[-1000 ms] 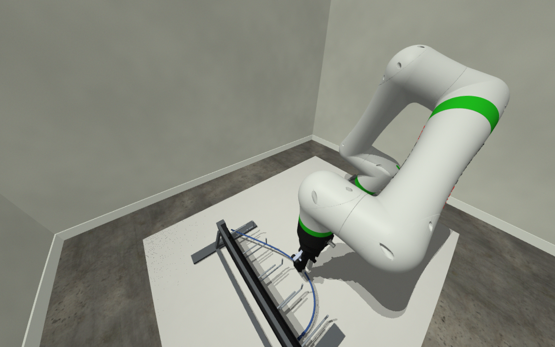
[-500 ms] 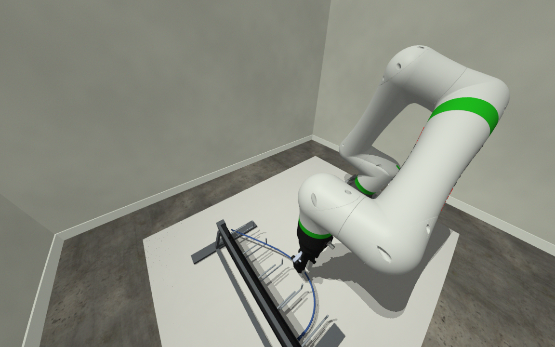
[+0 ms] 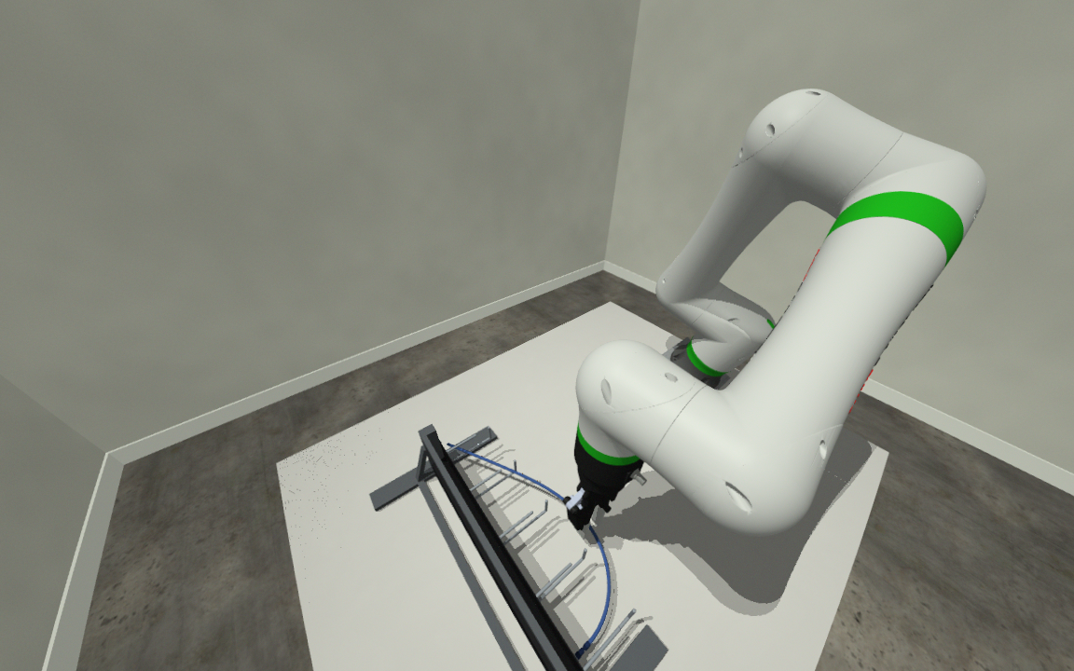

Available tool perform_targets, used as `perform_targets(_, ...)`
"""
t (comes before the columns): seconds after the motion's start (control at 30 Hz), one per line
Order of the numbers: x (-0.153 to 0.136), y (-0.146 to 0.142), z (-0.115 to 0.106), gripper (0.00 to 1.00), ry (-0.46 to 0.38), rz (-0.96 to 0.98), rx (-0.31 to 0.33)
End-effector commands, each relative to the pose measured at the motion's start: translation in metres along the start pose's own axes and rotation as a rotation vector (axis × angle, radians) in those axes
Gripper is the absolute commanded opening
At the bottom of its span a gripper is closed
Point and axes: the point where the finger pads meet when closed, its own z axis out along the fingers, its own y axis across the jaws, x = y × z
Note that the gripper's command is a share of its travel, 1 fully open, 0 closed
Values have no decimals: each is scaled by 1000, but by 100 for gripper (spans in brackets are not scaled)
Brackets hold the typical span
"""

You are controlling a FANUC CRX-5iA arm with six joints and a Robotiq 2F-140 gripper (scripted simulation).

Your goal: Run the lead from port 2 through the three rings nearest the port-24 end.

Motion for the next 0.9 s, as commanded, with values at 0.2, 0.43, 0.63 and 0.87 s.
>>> perform_targets(0.2,0,0,3,20,0,0,0)
perform_targets(0.43,0,0,4,20,0,0,0)
perform_targets(0.63,0,0,4,20,0,0,0)
perform_targets(0.87,0,0,4,20,0,0,0)
